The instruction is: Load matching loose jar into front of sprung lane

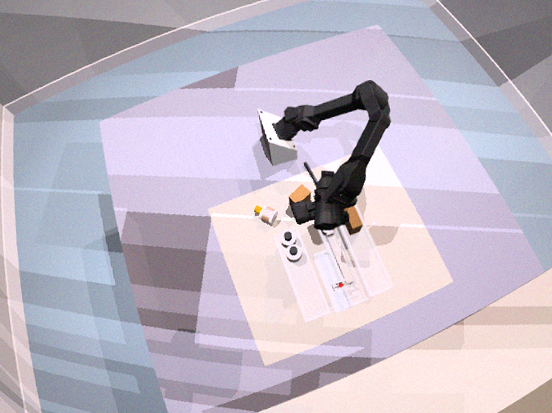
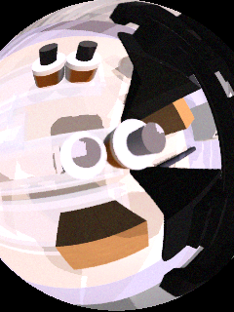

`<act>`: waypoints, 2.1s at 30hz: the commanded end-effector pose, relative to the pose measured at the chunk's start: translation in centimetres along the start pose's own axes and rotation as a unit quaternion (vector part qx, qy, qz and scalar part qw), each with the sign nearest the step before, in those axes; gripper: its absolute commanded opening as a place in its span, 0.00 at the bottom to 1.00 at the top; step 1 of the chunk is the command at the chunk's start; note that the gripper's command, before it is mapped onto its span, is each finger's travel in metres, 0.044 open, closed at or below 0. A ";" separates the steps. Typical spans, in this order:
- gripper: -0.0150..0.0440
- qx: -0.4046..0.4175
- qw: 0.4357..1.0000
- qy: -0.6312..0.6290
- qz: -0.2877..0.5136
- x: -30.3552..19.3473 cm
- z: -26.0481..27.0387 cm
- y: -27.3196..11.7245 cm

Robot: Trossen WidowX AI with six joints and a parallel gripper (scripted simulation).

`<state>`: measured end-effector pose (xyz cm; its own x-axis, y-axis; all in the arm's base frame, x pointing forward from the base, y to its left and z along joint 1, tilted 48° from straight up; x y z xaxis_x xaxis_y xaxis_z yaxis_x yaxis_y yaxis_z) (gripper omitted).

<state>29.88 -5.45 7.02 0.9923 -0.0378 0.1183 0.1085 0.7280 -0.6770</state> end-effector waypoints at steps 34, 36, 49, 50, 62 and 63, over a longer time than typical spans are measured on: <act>0.25 0.000 1.000 -0.008 -0.011 2.1 0.1 -0.6; 0.25 0.000 1.000 -0.008 -0.011 2.1 0.1 -0.6; 0.25 0.000 1.000 -0.008 -0.011 2.6 0.1 -0.7; 0.25 0.000 1.000 -0.008 -0.011 2.7 0.1 -0.7; 0.25 0.000 1.000 -0.008 -0.011 3.1 0.1 -0.8; 0.25 0.000 1.000 -0.008 -0.011 3.2 0.1 -0.8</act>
<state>32.17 -5.88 7.54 0.9927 -0.0372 0.1151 0.1060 0.7263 -0.6791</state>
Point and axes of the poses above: the point midway between the two fingers, 35 mm back from their tips, its own y axis out along the fingers, its own z axis across the jaws, x = y × z, the point moved 6 cm from there along -y, back along the fingers, and after that the axes turned 6 degrees about -y, right-handed, at the moved point
